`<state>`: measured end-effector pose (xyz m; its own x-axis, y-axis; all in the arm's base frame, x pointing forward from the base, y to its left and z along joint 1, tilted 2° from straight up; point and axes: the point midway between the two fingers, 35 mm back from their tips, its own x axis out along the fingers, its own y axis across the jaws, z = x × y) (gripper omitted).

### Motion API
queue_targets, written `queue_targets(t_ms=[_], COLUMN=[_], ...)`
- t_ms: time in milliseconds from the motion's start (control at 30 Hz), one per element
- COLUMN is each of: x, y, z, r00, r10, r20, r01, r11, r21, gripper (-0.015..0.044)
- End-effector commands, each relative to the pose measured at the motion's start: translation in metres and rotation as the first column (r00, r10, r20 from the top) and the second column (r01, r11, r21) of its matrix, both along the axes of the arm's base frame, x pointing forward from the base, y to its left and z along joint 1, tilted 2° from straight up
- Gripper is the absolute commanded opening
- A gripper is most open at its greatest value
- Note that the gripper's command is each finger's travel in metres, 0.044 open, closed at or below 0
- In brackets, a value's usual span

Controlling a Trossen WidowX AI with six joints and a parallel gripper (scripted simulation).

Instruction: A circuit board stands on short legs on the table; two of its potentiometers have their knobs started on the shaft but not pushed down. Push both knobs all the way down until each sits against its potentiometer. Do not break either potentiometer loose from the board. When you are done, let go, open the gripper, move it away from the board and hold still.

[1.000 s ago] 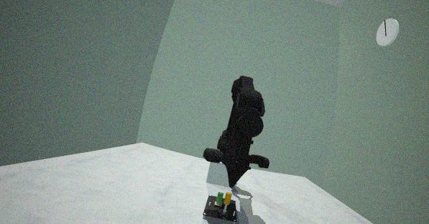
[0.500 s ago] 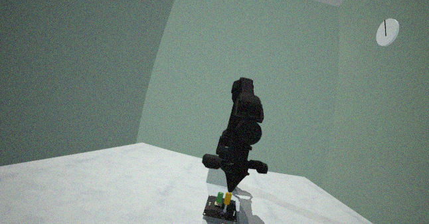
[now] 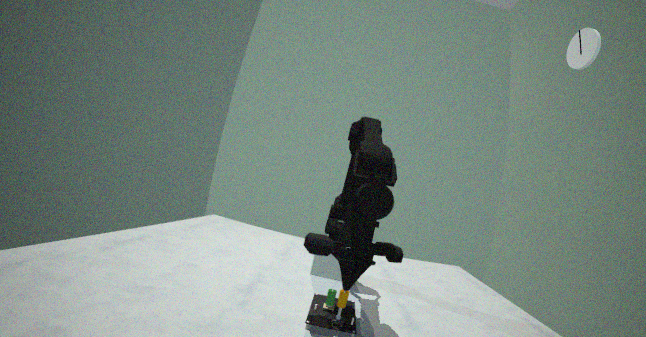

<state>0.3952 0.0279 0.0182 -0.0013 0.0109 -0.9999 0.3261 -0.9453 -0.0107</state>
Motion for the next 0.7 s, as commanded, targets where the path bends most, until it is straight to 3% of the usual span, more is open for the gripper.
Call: queue_targets(t_ms=[0,667], x=[0.0000,0.0000], y=[-0.0005,-0.0005], z=[-0.0014,-0.0024], r00=[1.000,1.000], r10=[-0.006,-0.006], r20=[0.000,0.000], r01=[0.006,0.006], r11=[1.000,1.000], r21=[-0.004,-0.004], gripper=[0.0000,0.0000])
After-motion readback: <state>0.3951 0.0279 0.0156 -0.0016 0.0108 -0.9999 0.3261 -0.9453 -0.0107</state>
